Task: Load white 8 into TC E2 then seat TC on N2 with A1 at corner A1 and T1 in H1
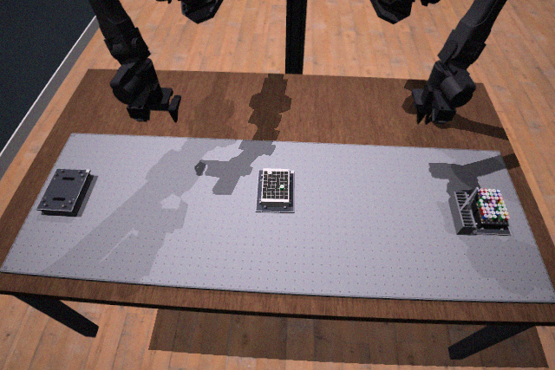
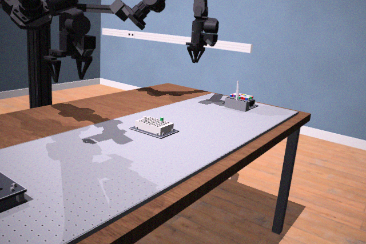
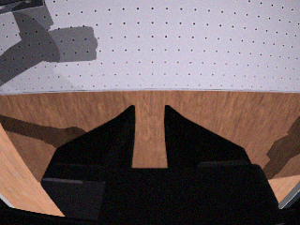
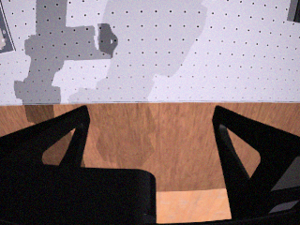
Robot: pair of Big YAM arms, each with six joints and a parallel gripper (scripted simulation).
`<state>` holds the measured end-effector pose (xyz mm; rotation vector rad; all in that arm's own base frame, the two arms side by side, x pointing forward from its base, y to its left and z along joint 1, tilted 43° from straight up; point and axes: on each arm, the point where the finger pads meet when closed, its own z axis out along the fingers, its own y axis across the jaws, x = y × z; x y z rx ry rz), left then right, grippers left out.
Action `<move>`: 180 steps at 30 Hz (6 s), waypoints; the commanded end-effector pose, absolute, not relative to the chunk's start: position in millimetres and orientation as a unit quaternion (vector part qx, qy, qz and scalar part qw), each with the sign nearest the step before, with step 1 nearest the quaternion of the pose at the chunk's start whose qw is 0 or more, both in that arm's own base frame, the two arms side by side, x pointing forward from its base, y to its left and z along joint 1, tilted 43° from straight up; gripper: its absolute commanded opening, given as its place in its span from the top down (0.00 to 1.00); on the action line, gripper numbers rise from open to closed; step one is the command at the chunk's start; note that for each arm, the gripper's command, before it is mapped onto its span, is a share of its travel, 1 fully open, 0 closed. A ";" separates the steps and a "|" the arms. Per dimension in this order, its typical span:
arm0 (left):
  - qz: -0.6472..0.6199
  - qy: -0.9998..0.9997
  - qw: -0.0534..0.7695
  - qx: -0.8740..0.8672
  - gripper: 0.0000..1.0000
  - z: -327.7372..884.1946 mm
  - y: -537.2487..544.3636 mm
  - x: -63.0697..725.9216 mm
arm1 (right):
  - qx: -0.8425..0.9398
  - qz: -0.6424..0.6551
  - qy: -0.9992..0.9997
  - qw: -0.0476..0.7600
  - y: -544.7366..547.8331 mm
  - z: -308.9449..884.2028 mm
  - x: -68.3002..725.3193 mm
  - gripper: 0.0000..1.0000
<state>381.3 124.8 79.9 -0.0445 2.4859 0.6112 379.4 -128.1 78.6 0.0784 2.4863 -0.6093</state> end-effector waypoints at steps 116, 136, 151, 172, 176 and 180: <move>0.229 0.928 0.292 -0.023 0.76 84.3 126.2 384.2 | 0.016 -0.227 0.928 0.295 119.8 -126.5 596.2 0.00; 0.229 0.928 0.292 -0.023 0.76 84.3 126.2 384.2 | -0.007 -0.231 0.931 0.283 122.0 -158.8 597.9 0.00; 0.229 0.928 0.292 -0.023 0.76 84.3 126.2 384.2 | 0.007 -0.233 0.930 0.286 97.7 -174.1 617.0 0.00; 0.229 0.928 0.292 -0.023 0.76 84.3 126.2 384.2 | 0.008 -0.231 0.929 0.288 98.9 -172.7 619.2 0.03; 0.229 0.928 0.292 -0.023 0.76 84.3 126.2 384.2 | 0.008 -0.231 0.929 0.288 98.9 -172.7 619.2 0.07; 0.229 0.928 0.292 -0.023 0.76 84.3 126.2 384.2 | 0.008 -0.231 0.929 0.288 98.9 -172.7 619.2 0.09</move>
